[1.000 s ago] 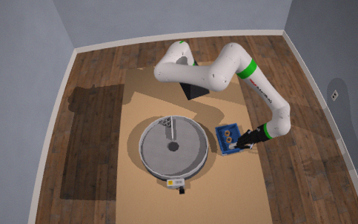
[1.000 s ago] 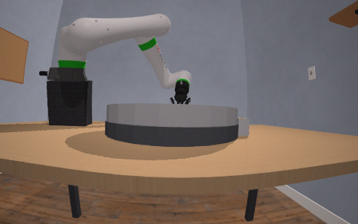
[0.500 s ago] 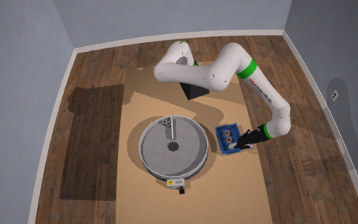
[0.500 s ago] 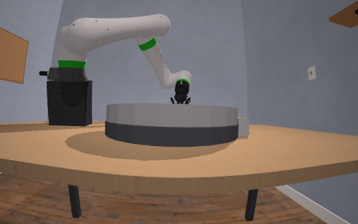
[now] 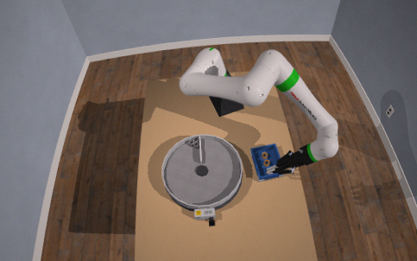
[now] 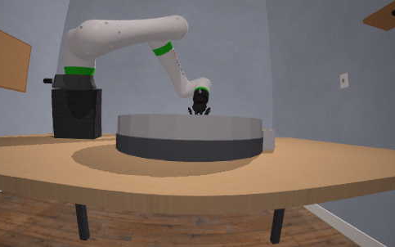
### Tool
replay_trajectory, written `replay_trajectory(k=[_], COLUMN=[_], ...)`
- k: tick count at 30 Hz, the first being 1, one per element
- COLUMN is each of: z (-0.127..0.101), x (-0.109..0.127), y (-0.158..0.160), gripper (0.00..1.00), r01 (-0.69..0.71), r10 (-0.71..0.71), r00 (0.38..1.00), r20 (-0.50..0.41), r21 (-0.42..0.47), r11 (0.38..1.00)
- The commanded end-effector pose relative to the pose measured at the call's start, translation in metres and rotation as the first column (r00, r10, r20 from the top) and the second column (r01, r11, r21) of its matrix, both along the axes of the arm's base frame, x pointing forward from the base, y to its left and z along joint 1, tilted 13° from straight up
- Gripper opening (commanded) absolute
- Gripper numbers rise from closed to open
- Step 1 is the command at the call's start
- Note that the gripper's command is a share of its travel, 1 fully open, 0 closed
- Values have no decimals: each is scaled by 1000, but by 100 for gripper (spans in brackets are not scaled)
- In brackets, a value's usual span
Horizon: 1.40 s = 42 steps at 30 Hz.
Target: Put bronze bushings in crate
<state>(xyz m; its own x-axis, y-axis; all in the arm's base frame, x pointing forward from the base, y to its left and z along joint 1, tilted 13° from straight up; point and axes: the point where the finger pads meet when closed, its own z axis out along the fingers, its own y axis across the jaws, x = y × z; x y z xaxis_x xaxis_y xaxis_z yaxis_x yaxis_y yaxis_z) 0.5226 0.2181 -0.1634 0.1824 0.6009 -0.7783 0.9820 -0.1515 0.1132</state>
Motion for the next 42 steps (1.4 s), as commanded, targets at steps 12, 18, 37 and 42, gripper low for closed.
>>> replay_trajectory(k=[12,18,37,42], z=[0,0,22,45], x=[0,0,-2,-3], y=[0,0,5,10], gripper=[7,7,7,7], r01=[0,0,0,0], r10=[0,0,0,0], r00=[1000,1000,1000,1000], r20=[0,0,0,0], r21=[0,0,0,0], r11=[1000,1000,1000,1000])
